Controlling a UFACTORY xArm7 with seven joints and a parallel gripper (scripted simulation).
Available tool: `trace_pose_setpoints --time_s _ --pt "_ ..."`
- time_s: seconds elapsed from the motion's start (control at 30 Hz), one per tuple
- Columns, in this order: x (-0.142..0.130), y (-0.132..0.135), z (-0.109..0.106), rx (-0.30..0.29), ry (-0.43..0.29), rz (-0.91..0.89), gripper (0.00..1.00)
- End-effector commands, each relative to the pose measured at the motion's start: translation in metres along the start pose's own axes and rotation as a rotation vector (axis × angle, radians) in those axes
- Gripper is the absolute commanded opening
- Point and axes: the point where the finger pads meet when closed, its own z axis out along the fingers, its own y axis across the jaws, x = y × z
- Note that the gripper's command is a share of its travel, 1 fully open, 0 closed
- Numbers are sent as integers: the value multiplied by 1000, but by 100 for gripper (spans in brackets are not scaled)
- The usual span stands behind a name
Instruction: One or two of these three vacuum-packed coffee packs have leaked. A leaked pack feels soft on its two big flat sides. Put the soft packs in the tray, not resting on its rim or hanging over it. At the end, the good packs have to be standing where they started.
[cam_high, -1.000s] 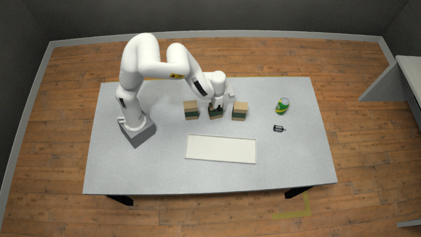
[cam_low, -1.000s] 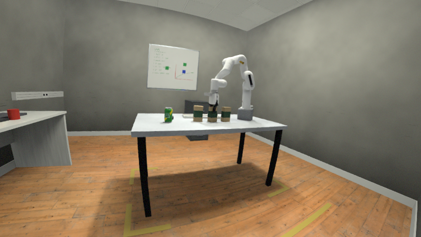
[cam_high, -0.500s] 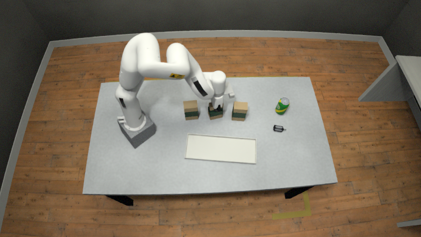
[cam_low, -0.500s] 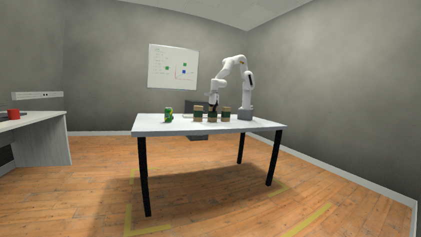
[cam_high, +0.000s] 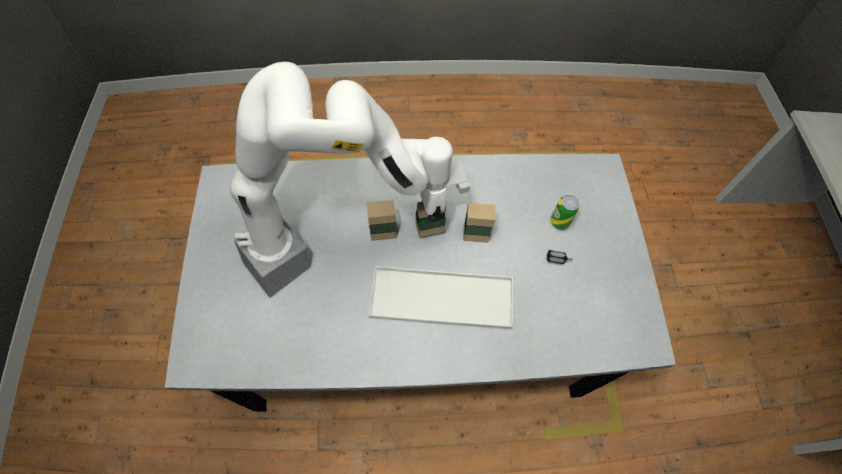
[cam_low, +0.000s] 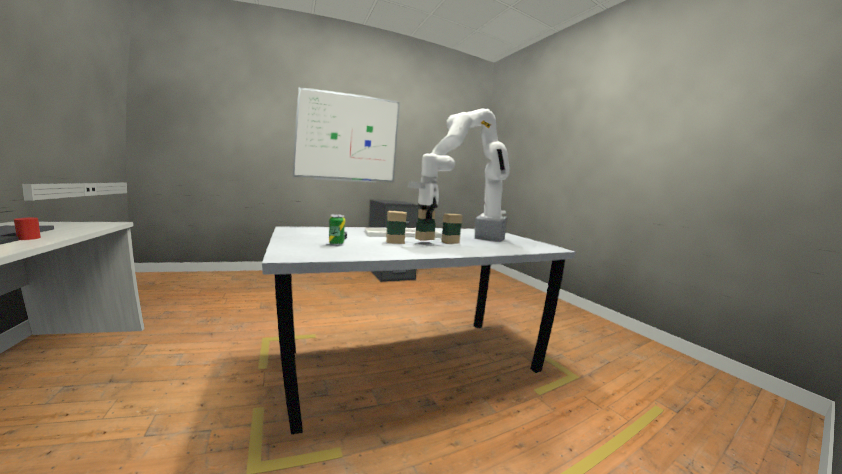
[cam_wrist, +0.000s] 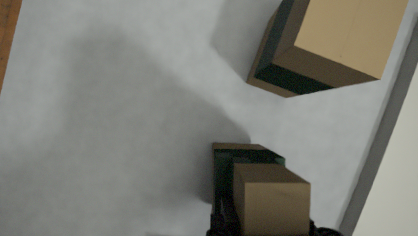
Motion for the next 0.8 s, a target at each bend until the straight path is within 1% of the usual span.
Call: trace_pose_setpoints --time_s 0.0,0.13,0.2,0.33,0.77 --pt "3 1 -18 -1 8 0 26" --pt "3 1 -30 -1 8 0 26" --pt "3 1 -30 -1 8 0 26" --pt "3 1 -37 -1 8 0 26" --pt "3 1 -39 -1 8 0 26"
